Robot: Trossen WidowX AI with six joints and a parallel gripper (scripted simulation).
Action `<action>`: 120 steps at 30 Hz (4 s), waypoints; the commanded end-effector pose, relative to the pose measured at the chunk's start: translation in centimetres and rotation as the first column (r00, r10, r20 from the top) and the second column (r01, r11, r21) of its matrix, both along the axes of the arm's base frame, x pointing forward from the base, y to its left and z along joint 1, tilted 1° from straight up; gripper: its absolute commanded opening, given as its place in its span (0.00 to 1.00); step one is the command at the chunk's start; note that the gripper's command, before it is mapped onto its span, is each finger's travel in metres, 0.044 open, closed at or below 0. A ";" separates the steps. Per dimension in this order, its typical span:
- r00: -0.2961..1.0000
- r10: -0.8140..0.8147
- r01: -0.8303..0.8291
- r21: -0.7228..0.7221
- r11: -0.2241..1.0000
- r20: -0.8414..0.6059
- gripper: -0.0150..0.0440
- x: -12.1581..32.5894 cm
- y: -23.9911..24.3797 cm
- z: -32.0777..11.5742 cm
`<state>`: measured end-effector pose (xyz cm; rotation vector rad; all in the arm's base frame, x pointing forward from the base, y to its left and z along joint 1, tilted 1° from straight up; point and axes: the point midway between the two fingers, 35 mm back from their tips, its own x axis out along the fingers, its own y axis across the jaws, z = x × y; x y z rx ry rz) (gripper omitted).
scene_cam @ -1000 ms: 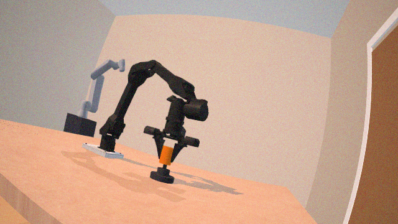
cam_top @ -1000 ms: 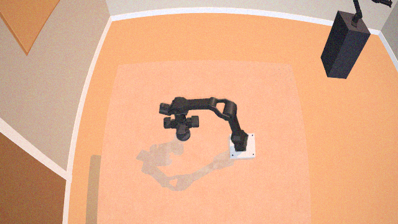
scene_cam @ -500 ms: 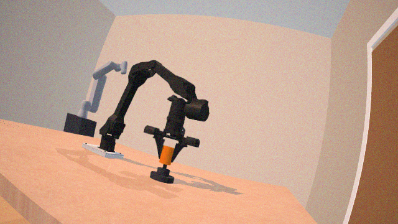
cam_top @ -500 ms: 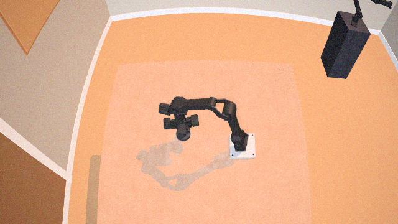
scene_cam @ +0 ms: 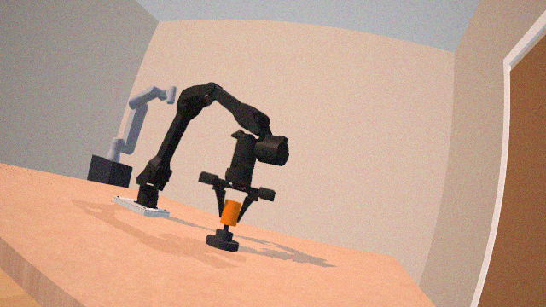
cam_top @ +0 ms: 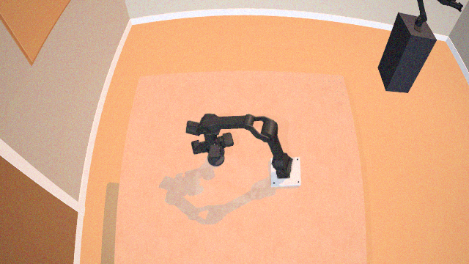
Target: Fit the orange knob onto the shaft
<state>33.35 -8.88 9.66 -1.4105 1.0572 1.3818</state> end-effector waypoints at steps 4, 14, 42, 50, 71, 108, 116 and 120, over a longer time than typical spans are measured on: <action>1.000 0.007 -0.007 -0.005 1.000 0.005 0.25 0.1 -0.1 -0.1; 1.000 0.007 -0.007 -0.004 1.000 0.005 0.25 -0.2 0.0 -0.2; 1.000 0.007 -0.007 -0.004 1.000 0.005 0.25 -0.3 0.0 -0.1; 0.991 0.131 -0.131 -0.008 0.991 0.005 0.25 -0.1 0.0 0.2; 0.977 0.214 -0.214 -0.010 0.977 0.004 0.25 -0.1 0.0 -0.2; 0.977 0.214 -0.214 -0.010 0.977 0.004 0.25 -0.2 0.0 0.1; 0.911 0.413 -0.413 -0.016 0.911 0.002 0.25 0.1 -0.1 0.3; 0.911 0.413 -0.413 -0.016 0.911 0.002 0.25 0.0 -0.1 0.2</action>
